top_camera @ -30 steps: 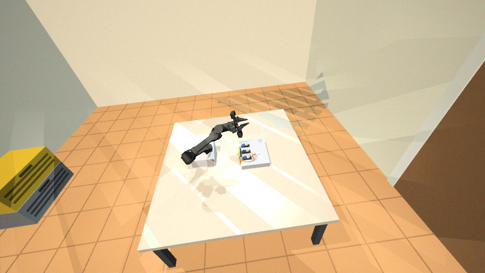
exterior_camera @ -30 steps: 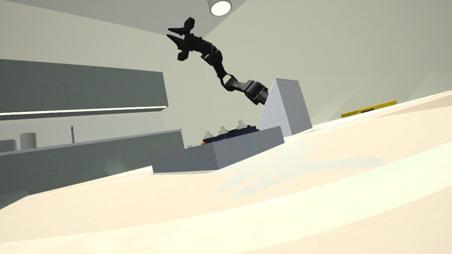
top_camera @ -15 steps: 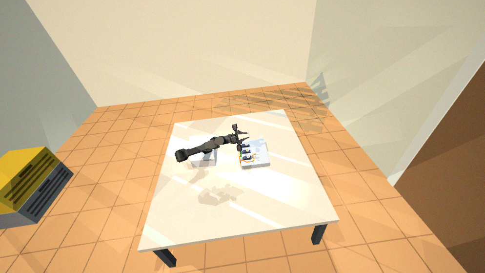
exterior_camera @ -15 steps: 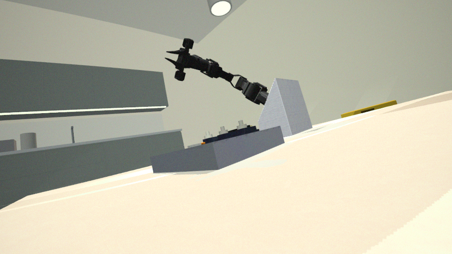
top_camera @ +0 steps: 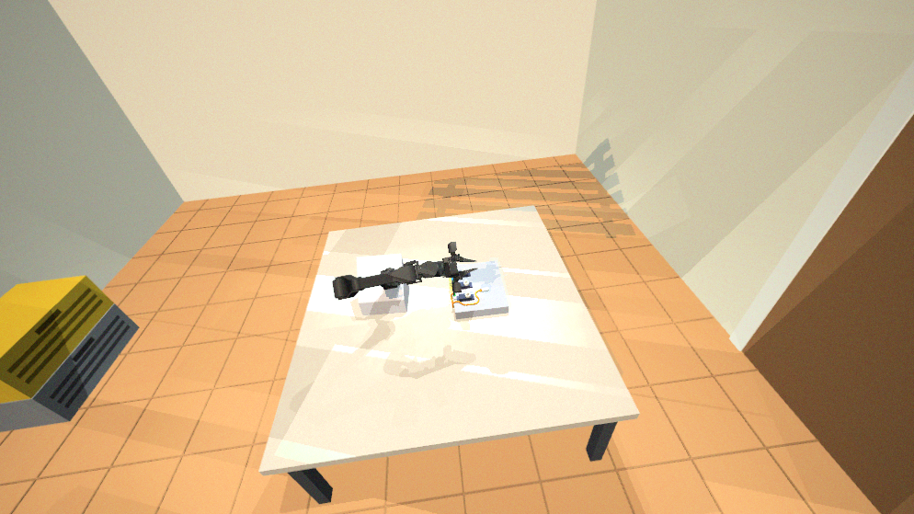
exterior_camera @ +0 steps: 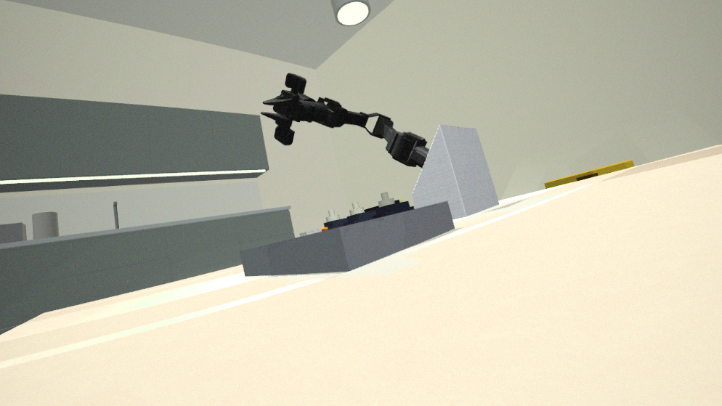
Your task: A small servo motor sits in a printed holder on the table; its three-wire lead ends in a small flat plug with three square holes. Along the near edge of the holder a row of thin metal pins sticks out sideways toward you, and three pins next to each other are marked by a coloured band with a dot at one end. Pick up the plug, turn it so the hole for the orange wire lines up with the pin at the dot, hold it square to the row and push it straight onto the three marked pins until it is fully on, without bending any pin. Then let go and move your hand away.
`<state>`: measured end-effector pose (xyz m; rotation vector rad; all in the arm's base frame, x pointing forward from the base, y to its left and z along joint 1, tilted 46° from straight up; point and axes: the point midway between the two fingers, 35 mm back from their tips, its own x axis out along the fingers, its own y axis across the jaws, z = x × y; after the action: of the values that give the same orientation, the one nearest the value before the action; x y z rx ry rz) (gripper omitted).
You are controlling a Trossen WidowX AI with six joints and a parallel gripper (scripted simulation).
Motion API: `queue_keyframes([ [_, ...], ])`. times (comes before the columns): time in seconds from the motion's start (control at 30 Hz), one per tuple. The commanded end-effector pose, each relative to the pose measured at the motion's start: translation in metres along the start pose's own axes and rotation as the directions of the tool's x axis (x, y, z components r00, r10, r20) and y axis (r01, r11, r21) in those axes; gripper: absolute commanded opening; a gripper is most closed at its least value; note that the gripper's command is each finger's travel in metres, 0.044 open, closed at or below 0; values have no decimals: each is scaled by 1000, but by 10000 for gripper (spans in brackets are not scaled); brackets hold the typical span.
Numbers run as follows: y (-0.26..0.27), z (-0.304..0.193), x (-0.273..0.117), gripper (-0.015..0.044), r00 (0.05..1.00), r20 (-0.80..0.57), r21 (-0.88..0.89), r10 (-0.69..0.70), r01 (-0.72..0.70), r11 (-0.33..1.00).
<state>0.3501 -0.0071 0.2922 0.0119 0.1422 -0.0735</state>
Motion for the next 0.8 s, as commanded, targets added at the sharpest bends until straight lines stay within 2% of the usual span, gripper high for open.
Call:
queue_keyframes([
  [0.0, -6, -17, 23, 115, 991, -122, -17, -61, 59, 998],
  [0.37, -20, -81, 70, 115, 875, -433, -122, -216, 180, 976],
  [0.77, -36, -157, 100, 115, 633, -667, -325, -394, 229, 918],
])
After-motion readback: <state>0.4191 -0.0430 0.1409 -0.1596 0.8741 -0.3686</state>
